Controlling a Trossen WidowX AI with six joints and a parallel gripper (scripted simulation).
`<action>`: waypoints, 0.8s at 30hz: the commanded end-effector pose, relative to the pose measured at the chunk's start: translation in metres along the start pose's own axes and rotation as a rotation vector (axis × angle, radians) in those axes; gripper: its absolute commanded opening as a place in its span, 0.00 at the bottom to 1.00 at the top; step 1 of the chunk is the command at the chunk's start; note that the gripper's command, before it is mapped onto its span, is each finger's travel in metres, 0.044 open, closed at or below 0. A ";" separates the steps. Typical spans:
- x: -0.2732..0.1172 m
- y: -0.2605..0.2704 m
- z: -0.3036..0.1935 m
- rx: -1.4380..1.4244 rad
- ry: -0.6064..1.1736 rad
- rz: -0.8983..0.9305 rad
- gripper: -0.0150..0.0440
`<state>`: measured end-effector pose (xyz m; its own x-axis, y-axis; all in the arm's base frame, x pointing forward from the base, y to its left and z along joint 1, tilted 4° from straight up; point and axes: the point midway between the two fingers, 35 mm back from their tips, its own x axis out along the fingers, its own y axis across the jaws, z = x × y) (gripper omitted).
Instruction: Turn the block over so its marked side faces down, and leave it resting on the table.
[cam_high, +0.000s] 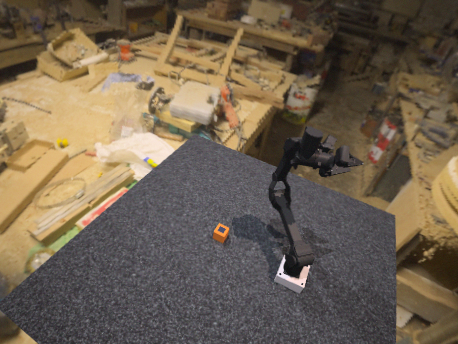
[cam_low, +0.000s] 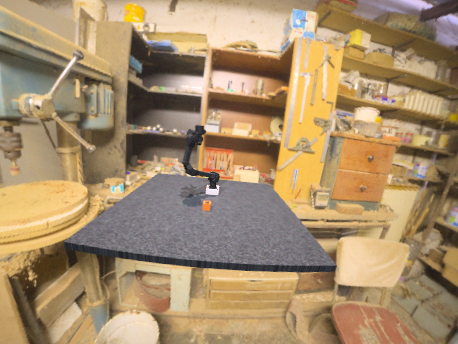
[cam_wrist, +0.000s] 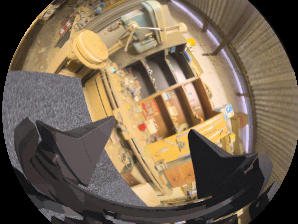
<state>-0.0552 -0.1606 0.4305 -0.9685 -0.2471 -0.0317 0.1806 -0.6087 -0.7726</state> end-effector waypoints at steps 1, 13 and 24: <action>0.001 -0.002 -0.002 0.007 0.009 -0.005 0.98; 0.024 -0.116 -0.128 0.360 0.554 -0.387 1.00; -0.073 -0.178 -0.261 0.822 1.002 -0.875 1.00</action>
<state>-0.0837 0.1340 0.4171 -0.5744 0.7303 -0.3698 -0.6694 -0.6790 -0.3014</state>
